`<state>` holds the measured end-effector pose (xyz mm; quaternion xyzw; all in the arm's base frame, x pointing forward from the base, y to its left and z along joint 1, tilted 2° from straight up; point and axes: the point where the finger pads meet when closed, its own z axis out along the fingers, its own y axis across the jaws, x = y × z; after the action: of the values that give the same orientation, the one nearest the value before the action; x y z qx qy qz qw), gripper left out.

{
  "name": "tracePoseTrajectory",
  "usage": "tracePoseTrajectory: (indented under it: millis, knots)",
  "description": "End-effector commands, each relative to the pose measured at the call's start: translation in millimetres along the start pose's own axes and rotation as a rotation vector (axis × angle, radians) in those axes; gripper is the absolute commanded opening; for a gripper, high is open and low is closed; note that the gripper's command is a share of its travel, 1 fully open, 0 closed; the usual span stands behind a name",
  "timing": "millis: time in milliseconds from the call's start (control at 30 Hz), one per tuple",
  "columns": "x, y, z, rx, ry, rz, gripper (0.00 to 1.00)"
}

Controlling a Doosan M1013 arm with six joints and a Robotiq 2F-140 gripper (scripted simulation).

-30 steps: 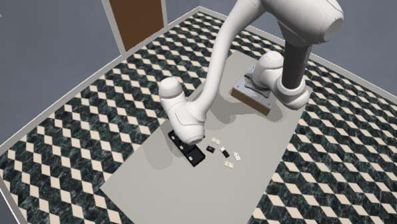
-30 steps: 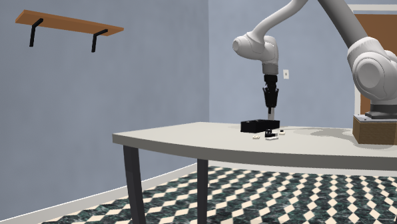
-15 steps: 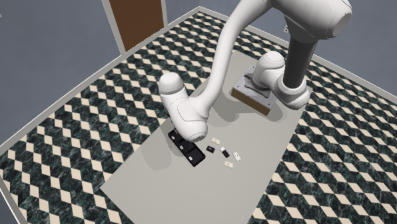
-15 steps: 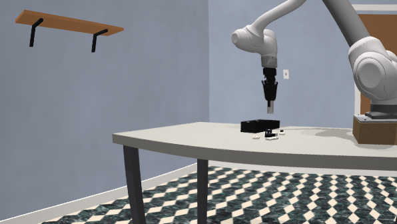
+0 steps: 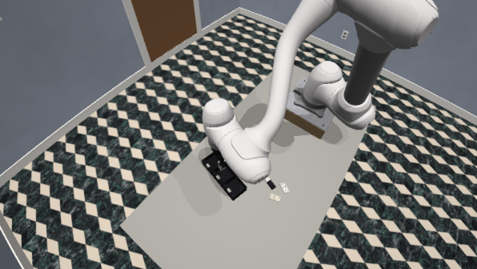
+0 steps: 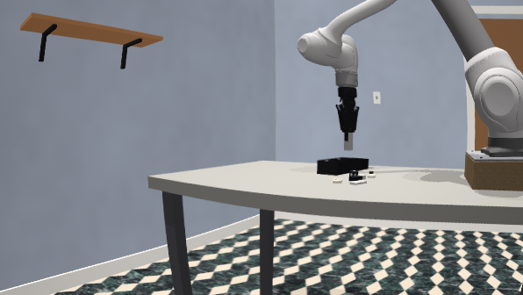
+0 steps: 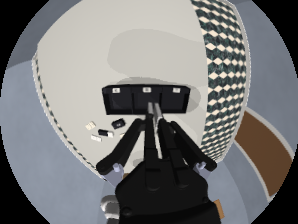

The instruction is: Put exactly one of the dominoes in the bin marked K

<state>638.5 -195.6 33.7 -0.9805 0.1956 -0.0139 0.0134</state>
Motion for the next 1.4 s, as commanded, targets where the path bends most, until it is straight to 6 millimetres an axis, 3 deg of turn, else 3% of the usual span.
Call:
tracePoseTrajectory:
  millis: [0, 833, 1367]
  knots:
    - [-1, -7, 0, 0.000, 0.000, 0.000, 0.05]
    - [-1, -7, 59, 0.000, 0.000, 0.000, 0.05]
    - [-1, -7, 59, 0.000, 0.000, 0.000, 0.05]
